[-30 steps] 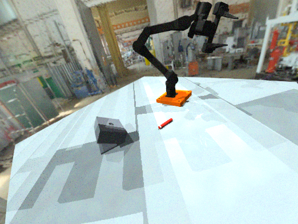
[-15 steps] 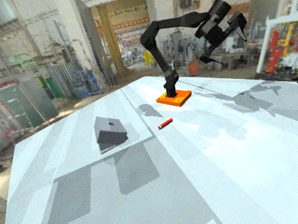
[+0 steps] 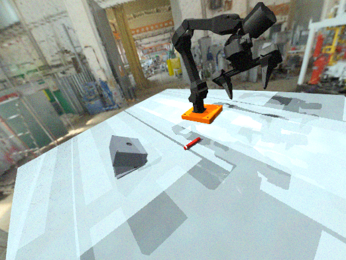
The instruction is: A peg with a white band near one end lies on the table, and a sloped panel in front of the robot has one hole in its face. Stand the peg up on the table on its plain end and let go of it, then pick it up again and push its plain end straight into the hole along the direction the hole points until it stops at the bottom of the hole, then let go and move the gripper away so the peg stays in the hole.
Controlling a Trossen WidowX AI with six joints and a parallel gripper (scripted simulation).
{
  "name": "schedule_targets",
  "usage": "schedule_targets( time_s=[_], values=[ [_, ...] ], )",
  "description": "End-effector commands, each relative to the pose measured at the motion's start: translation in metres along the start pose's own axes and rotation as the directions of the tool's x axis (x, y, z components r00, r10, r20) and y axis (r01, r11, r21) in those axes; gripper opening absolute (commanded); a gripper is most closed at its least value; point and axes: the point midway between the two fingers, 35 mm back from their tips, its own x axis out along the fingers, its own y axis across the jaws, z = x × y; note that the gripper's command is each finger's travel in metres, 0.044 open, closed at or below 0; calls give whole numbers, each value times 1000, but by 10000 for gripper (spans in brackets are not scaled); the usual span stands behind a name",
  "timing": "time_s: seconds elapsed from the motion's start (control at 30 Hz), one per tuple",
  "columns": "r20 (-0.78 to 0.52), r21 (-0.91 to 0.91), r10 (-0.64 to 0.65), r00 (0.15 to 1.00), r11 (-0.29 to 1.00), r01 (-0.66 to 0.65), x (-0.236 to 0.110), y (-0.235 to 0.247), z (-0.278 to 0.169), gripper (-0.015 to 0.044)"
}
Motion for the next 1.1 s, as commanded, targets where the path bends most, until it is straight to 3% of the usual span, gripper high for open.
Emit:
schedule_targets(
  time_s=[0.0, 0.47, 0.77, 1.07],
  values=[
    [-46, -24, -107, 993, 994, 106, 22, -21, 14, 440],
    [-335, -62, -382, 861, 921, 384, 80, -122, 54, 440],
    [-558, -30, -394, 730, 889, 458, 92, -188, 67, 440],
    [-574, -25, -390, 721, 887, 460, 95, -194, 66, 440]
  ],
)
